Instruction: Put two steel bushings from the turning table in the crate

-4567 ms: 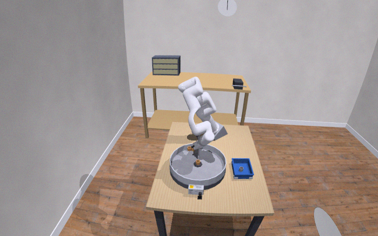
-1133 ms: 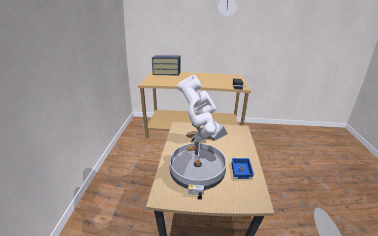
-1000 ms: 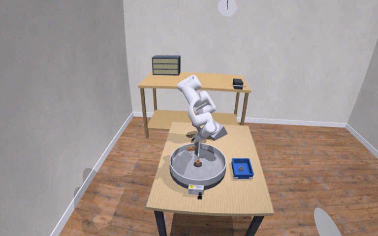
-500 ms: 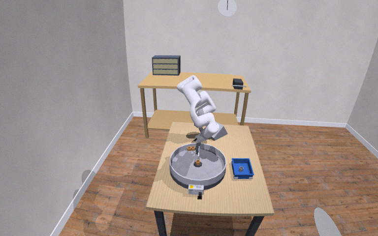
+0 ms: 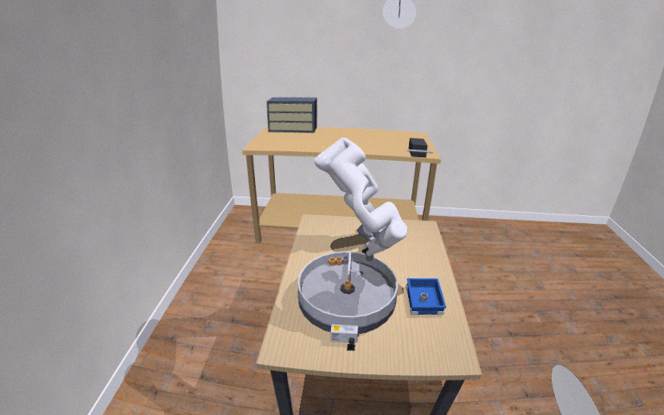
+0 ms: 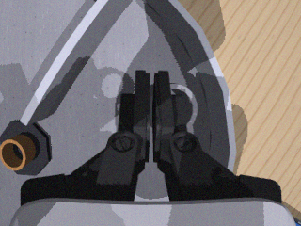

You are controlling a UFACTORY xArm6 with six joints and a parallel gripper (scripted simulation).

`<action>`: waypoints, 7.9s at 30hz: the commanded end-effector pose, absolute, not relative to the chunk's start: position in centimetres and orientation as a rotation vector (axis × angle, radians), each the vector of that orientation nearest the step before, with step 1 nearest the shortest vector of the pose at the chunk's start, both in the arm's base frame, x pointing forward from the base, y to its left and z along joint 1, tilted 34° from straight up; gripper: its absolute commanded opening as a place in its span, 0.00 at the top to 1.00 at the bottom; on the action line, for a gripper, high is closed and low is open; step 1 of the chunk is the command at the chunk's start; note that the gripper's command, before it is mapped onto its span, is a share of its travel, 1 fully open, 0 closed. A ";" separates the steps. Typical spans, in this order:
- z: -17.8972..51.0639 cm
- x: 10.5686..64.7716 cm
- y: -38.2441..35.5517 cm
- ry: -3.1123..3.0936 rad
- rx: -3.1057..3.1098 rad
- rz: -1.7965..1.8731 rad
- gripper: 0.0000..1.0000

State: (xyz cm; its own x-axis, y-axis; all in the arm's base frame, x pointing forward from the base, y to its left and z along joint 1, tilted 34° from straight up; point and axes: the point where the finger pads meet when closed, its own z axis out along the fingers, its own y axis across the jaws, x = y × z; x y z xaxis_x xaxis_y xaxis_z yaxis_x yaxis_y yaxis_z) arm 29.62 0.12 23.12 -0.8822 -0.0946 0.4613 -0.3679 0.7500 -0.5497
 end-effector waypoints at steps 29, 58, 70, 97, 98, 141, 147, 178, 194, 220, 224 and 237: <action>16.3 39.7 20.6 -2.538 0.347 0.920 1.00; 15.6 40.8 22.9 -2.538 0.347 0.920 1.00; 12.1 42.2 21.1 -2.538 0.347 0.920 1.00; 9.9 43.1 19.9 -2.538 0.347 0.920 1.00; 9.8 43.2 19.9 -2.538 0.347 0.920 1.00; 6.4 44.6 18.1 -2.538 0.347 0.920 1.00; 6.4 44.6 18.1 -2.538 0.347 0.920 1.00; 6.0 44.8 17.8 -2.538 0.347 0.920 1.00; 5.9 44.8 17.8 -2.538 0.347 0.920 0.88; 5.9 44.8 17.8 -2.538 0.347 0.920 0.88; 5.9 44.8 17.8 -2.538 0.347 0.920 0.88; 7.1 44.3 18.5 -2.538 0.347 0.920 0.88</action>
State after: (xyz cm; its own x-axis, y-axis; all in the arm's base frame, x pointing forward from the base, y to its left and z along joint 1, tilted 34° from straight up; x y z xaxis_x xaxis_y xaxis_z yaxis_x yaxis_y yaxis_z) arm 44.50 17.93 6.26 -0.8805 -0.0865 0.4660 -0.3658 0.7493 -0.5520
